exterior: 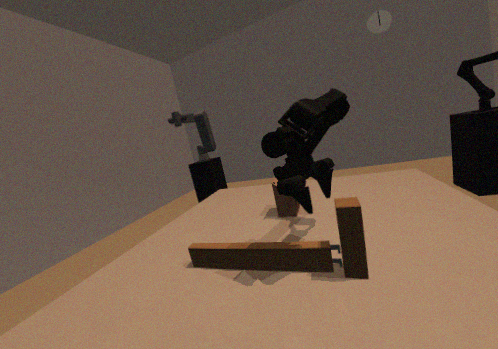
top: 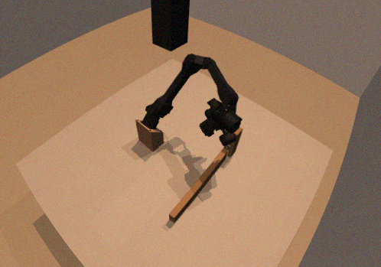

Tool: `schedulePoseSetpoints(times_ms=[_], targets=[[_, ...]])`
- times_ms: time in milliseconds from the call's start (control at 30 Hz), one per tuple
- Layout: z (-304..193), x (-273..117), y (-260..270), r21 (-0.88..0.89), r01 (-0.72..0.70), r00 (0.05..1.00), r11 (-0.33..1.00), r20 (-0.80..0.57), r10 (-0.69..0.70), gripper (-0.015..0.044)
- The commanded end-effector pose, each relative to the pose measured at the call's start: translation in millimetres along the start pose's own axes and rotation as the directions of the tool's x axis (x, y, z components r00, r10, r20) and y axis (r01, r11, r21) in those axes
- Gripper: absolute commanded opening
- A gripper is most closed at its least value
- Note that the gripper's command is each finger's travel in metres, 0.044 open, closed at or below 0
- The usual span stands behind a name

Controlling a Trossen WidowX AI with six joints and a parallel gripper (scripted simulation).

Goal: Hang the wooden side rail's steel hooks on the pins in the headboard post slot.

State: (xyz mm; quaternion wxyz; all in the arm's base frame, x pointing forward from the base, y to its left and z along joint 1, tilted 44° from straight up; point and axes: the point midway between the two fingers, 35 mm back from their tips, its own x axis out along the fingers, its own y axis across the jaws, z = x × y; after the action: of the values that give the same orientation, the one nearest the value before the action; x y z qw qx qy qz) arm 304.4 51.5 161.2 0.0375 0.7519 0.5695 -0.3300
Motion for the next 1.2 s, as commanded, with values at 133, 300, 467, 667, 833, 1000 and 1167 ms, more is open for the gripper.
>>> schedulePoseSetpoints(times_ms=[133, 300, 467, 667, 833, 1000, 1167], targets=[[-2, -1, 0, 0.004, 0.000, 1.000, 1.000, -0.004, 0.000, 0.0440], [-2, -1, 0, 0.004, 0.000, 1.000, 1.000, -0.004, 0.000, 0.0440], [20, 2, 37, -0.276, 0.011, 0.992, 0.961, 0.120, 0.023, 0.0440], [45, 5, 74, -0.524, 0.095, 0.969, 0.846, 0.244, 0.043, 0.0440], [45, 5, 74, -0.524, 0.095, 0.969, 0.846, 0.244, 0.043, 0.0440], [48, 16, 75, -0.525, 0.095, 0.969, 0.846, 0.244, 0.043, 0.0440], [53, 39, 75, -0.525, 0.094, 0.969, 0.846, 0.242, 0.042, 0.0440]])
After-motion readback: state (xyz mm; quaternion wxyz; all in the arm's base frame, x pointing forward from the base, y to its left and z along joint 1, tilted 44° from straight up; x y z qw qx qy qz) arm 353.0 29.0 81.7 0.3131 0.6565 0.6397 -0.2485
